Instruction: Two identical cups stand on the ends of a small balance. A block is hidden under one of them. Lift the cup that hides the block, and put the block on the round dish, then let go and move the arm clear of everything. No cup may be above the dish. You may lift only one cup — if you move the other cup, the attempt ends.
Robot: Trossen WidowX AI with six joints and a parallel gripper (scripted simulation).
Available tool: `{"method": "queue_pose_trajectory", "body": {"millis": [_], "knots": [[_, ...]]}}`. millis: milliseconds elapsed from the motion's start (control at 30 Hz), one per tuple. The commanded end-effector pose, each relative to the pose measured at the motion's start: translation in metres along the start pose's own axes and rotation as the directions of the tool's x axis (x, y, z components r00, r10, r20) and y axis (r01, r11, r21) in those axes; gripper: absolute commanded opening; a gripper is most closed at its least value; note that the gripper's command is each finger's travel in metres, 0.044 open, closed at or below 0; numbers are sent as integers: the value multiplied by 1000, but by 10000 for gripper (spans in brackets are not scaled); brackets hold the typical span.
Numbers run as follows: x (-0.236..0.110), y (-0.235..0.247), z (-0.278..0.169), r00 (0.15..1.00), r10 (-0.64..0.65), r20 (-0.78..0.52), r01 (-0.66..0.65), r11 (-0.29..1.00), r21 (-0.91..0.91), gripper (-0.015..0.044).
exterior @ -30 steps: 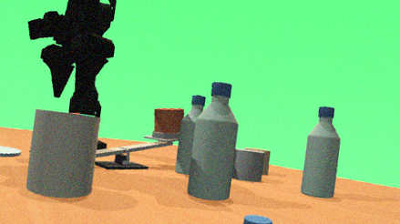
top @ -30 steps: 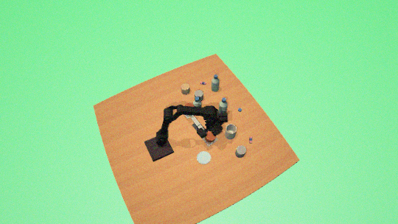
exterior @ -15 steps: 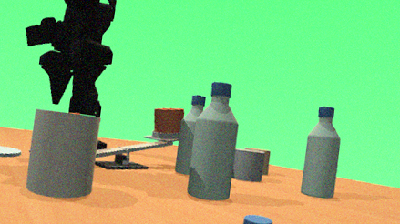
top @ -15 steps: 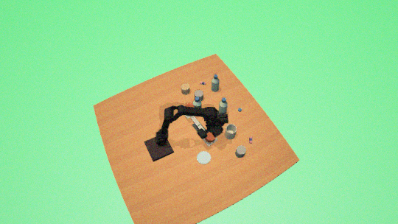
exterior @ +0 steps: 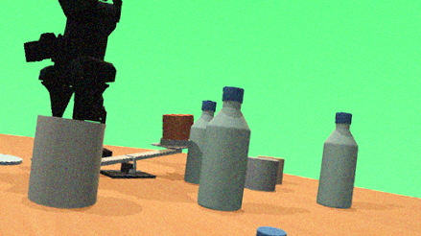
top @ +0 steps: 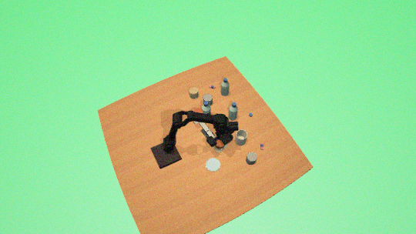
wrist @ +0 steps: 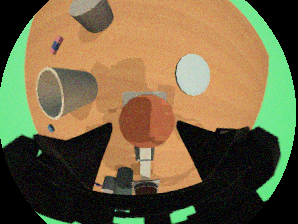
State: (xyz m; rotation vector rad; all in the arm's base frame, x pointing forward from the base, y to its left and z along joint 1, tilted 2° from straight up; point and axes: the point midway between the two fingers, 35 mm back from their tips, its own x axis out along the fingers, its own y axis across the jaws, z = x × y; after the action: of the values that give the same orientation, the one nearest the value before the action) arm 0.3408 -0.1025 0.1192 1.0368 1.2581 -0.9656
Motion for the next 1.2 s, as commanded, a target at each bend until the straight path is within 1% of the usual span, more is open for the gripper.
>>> {"method": "queue_pose_trajectory", "body": {"millis": [0,667,767,1067,1167], "knots": [[9,-1,0,1000,-8,0,8,1000,5,440],[39,-3,-1,1000,-8,0,8,1000,5,440],[39,-3,-1,1000,-8,0,8,1000,5,361],[39,-3,-1,1000,-8,0,8,1000,5,301],[38,-3,-1,1000,-8,0,8,1000,5,222]]}}
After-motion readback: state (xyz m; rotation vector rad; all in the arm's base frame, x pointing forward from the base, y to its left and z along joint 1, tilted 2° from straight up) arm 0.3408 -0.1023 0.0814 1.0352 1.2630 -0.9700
